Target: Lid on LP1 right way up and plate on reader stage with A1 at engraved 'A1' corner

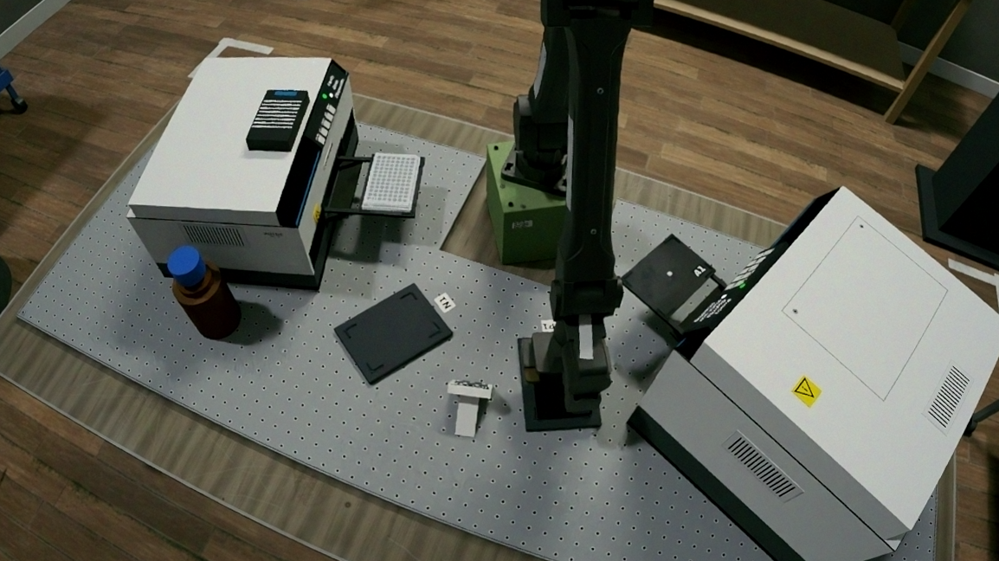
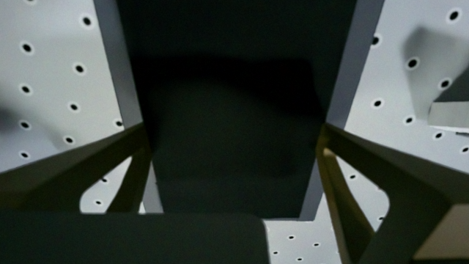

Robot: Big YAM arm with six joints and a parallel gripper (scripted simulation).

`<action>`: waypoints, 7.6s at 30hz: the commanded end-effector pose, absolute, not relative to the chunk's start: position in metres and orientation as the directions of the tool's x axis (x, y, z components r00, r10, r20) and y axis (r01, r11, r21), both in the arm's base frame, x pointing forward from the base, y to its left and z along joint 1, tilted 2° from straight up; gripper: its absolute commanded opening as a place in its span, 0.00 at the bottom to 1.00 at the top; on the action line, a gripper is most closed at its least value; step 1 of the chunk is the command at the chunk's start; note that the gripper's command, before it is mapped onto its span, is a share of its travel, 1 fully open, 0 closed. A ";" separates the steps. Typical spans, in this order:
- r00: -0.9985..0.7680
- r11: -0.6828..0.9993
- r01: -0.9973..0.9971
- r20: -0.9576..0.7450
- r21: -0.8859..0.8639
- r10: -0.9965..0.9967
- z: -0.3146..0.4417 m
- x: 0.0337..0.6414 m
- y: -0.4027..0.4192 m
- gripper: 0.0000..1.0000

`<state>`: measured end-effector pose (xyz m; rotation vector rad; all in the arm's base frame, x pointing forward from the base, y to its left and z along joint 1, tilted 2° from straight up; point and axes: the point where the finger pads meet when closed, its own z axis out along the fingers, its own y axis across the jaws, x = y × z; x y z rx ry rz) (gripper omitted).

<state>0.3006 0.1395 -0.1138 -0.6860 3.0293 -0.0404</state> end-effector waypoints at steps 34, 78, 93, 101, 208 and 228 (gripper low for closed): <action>-0.894 0.895 -0.445 -0.037 -0.034 -0.447 -0.127 0.306 0.144 0.85; -0.895 0.898 -0.439 -0.074 -0.034 -0.440 -0.097 0.316 0.148 0.85; -0.895 0.899 -0.437 -0.084 -0.032 -0.439 -0.099 0.322 0.152 0.85; -0.895 0.897 -0.441 -0.063 -0.032 -0.442 -0.107 0.317 0.149 0.85; -0.894 0.900 -0.435 -0.102 -0.030 -0.435 -0.092 0.324 0.154 0.85; -0.895 0.900 -0.434 -0.099 -0.031 -0.435 -0.092 0.323 0.154 0.85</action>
